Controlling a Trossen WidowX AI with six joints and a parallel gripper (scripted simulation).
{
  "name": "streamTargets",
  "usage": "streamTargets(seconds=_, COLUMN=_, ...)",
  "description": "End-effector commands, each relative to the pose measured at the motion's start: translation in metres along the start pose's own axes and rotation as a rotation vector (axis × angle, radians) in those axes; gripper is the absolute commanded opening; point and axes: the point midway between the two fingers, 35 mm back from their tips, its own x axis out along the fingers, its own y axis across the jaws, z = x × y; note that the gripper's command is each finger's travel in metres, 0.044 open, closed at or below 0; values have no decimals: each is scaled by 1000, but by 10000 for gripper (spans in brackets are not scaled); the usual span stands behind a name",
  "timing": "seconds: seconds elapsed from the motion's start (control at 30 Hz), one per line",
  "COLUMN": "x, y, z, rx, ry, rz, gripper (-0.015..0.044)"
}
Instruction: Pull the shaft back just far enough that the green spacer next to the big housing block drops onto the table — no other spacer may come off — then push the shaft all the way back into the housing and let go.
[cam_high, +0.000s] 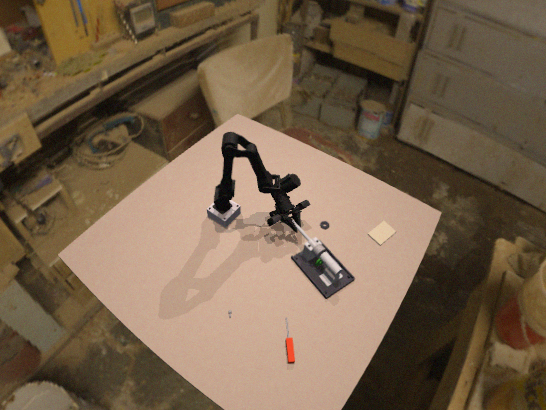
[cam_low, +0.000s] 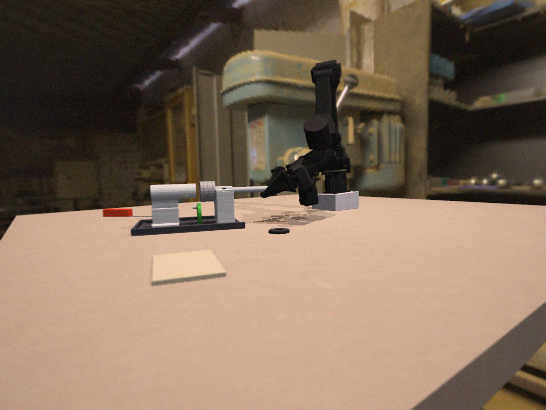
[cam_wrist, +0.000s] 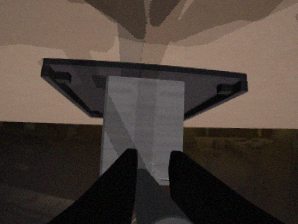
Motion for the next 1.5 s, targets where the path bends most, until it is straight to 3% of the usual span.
streamTargets(seconds=0.0, x=0, y=0, z=0, rx=0, ry=0, rz=0, gripper=0)
streamTargets(seconds=1.47, x=9, y=0, z=-7, rx=3, ry=1, rz=1, gripper=0)
